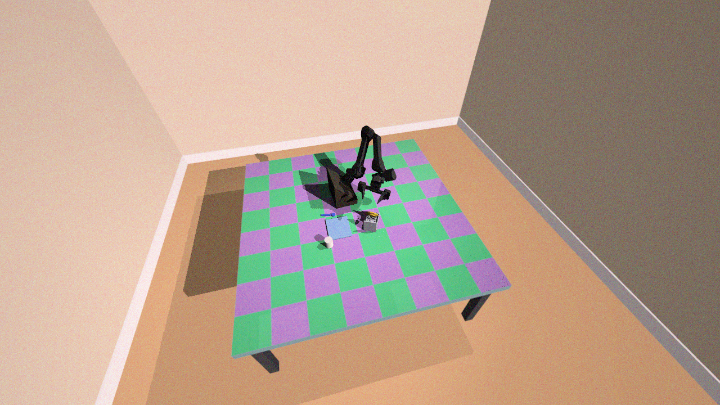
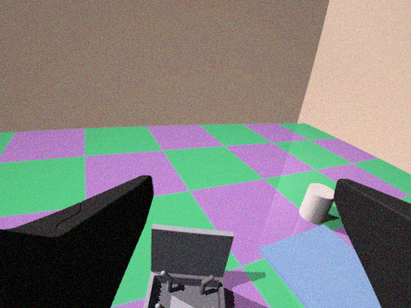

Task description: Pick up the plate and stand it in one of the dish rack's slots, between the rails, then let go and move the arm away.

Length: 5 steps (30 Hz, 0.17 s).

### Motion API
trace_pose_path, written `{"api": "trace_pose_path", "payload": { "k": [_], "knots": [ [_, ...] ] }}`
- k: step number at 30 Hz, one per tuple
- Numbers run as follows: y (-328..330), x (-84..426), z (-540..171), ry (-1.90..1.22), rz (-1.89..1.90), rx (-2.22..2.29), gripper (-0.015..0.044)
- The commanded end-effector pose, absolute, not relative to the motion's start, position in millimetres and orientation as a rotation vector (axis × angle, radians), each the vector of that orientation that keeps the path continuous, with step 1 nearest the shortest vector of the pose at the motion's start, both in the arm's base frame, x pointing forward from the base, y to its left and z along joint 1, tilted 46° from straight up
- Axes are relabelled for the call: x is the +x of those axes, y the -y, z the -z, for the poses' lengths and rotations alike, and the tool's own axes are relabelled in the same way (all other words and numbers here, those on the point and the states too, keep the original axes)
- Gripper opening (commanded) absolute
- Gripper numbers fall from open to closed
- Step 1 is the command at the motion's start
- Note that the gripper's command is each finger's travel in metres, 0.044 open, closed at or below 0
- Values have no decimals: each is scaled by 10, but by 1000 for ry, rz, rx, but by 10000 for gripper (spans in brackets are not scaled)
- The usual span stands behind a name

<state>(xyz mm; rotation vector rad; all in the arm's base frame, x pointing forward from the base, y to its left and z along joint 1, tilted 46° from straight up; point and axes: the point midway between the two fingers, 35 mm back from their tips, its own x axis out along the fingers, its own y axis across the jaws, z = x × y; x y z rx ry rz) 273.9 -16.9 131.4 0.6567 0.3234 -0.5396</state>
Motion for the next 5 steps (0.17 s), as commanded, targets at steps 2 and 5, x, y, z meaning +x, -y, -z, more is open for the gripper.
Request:
{"api": "trace_pose_path", "payload": {
  "k": [2,5],
  "knots": [
    [269,2792,-1214,-455,562,542,400],
    [337,2808,-1153,-537,569,476,400]
  ]
}}
